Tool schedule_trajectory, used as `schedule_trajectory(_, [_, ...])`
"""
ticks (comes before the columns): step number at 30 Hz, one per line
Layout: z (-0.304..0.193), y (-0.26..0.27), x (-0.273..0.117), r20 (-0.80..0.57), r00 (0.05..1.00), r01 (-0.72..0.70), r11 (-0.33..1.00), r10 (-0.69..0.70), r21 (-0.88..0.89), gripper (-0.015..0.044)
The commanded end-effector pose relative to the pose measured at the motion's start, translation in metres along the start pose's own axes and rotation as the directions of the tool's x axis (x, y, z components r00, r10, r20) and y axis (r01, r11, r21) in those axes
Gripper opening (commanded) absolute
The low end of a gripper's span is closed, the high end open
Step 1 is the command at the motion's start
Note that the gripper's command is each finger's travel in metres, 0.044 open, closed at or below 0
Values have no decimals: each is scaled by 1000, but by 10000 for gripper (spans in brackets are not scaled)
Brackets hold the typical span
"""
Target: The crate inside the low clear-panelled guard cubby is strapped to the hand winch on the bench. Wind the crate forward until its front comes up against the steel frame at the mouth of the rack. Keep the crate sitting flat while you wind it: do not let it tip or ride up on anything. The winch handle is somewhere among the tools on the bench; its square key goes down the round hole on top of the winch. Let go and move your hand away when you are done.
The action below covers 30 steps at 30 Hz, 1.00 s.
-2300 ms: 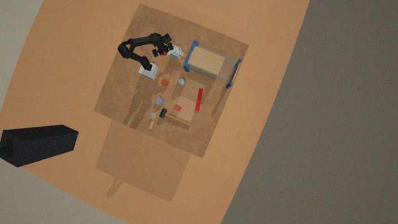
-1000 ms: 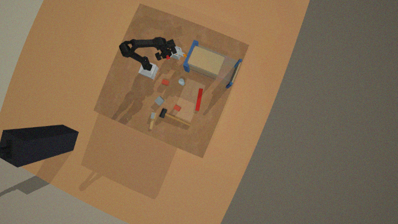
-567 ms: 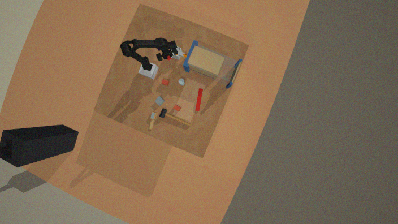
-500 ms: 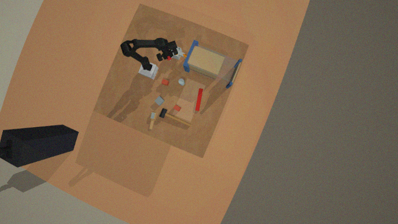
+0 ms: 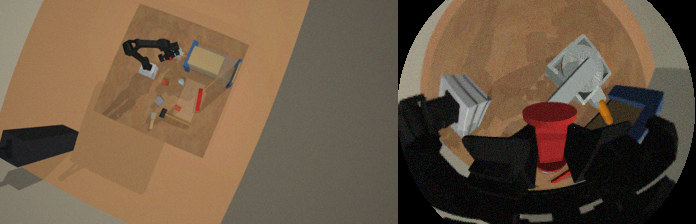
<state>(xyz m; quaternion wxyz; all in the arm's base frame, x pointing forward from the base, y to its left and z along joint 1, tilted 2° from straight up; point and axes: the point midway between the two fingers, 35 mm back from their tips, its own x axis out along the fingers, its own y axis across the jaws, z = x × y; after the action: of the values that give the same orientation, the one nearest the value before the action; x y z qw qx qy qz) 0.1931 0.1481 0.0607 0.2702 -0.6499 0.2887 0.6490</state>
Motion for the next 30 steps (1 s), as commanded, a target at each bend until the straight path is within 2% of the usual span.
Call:
schedule_trajectory(1, [-9, -13, -2, -24, 999, 29, 1000, -29, 11, 0])
schedule_trajectory(30, [-22, -43, -3, -25, 999, 32, 999, -31, 11, 0])
